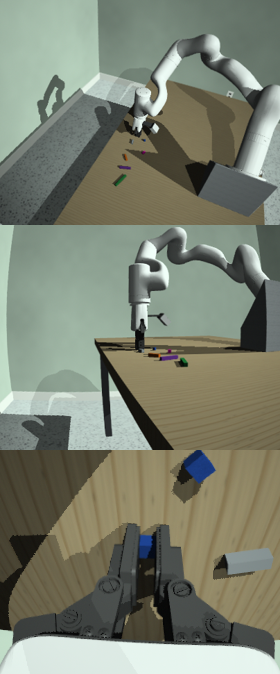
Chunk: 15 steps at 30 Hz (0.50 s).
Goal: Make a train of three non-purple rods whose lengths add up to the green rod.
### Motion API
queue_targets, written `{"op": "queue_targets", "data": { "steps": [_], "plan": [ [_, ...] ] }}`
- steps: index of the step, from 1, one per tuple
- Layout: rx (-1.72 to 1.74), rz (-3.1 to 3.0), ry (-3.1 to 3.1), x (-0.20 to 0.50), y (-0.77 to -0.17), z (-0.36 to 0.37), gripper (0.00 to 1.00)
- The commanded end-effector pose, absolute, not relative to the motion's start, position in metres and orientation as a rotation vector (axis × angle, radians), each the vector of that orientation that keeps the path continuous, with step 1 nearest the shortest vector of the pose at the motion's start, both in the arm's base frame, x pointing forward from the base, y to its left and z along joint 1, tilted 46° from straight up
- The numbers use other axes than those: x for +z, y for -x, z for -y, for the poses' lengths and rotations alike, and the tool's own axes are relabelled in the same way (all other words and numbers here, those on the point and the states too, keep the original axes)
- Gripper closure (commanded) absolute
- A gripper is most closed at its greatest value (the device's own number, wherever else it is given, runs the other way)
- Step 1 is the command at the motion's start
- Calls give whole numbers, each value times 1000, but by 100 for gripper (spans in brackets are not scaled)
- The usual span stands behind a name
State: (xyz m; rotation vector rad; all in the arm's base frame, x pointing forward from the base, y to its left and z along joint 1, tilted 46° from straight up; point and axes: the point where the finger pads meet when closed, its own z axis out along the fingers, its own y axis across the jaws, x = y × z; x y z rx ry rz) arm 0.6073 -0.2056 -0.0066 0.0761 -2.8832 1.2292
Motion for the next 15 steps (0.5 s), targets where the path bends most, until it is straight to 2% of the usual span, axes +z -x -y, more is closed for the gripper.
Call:
{"op": "queue_targets", "data": {
  "steps": [1,15],
  "plan": [
    [1230,2885,-76,-6,-608,205,96],
    [1230,2885,-76,29,-607,168,96]
  ]
}}
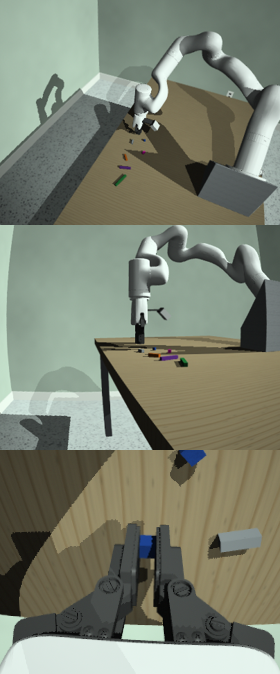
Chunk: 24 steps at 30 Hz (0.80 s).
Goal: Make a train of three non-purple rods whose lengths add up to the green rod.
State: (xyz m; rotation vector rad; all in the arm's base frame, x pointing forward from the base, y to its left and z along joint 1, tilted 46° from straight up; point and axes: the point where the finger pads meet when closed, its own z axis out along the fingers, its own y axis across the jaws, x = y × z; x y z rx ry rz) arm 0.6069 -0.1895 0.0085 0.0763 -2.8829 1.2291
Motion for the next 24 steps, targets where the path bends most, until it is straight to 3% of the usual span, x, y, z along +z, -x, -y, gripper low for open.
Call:
{"op": "queue_targets", "data": {
  "steps": [1,20,24],
  "plan": [
    [1230,2885,-76,35,-607,163,96],
    [1230,2885,-76,63,-607,133,96],
    [1215,2881,-114,34,-593,102,96]
  ]
}}
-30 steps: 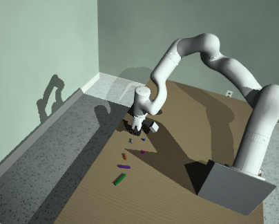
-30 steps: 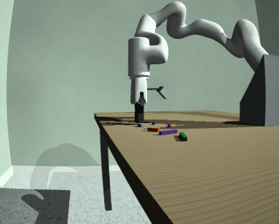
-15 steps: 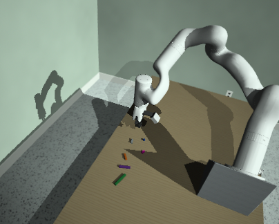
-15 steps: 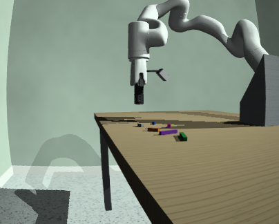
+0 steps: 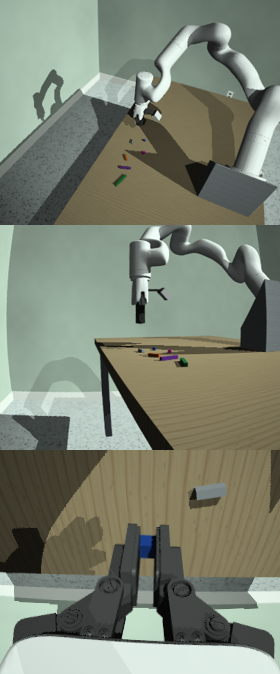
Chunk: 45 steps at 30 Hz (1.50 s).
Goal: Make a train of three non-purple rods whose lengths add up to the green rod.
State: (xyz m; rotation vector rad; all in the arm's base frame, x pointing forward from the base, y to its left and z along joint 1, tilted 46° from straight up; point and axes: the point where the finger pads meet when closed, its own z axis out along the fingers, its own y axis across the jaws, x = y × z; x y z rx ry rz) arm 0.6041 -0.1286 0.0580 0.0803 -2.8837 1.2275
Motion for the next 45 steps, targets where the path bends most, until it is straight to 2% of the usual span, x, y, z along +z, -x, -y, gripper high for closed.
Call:
{"op": "queue_targets", "data": {
  "steps": [1,22,35,45],
  "plan": [
    [1214,2880,-118,31,-591,99,96],
    [1191,2852,-227,-51,-531,17,96],
    [1199,2813,-308,-109,-465,-31,96],
    [1199,2812,-309,-110,-464,-32,96]
  ]
}}
